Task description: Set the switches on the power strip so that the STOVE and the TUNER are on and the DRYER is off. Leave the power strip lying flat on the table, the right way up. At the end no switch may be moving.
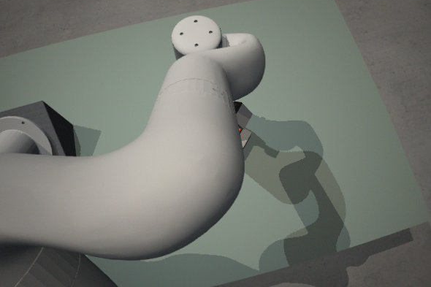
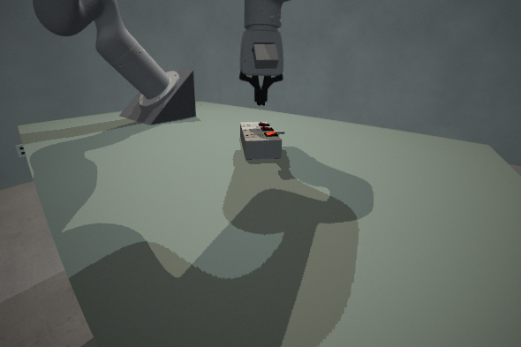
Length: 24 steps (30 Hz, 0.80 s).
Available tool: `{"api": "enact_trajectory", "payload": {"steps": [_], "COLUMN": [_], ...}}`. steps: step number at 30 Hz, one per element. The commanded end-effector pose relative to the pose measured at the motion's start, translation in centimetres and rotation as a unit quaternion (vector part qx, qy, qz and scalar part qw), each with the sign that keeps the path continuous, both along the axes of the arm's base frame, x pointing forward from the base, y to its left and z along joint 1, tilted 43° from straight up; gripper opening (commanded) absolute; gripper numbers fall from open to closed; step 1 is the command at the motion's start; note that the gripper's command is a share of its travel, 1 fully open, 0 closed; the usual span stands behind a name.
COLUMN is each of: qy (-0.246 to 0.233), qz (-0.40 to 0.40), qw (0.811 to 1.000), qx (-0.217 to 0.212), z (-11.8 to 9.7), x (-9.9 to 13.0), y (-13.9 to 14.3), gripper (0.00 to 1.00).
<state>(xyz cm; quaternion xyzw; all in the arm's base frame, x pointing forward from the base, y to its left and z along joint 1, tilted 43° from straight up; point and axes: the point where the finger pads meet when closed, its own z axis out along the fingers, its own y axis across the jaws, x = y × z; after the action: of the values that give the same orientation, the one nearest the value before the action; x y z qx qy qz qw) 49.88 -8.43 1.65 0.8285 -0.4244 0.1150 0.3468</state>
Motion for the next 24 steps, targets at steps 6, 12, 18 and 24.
{"api": "enact_trajectory", "payload": {"steps": [6,12,18,24], "qy": [-0.001,-0.001,-0.001,-0.001], "qz": [0.0,0.0,0.0,0.0], "qw": [1.0,1.0,1.0,1.0], "qx": [0.0,0.0,0.0,0.0], "z": [-0.4,-0.9,-1.3,-1.9], "x": [0.0,0.0,-0.1,-0.2], "y": [-0.3,-0.8,-1.2,-1.7], "gripper": [0.0,0.0,0.0,0.0]}}
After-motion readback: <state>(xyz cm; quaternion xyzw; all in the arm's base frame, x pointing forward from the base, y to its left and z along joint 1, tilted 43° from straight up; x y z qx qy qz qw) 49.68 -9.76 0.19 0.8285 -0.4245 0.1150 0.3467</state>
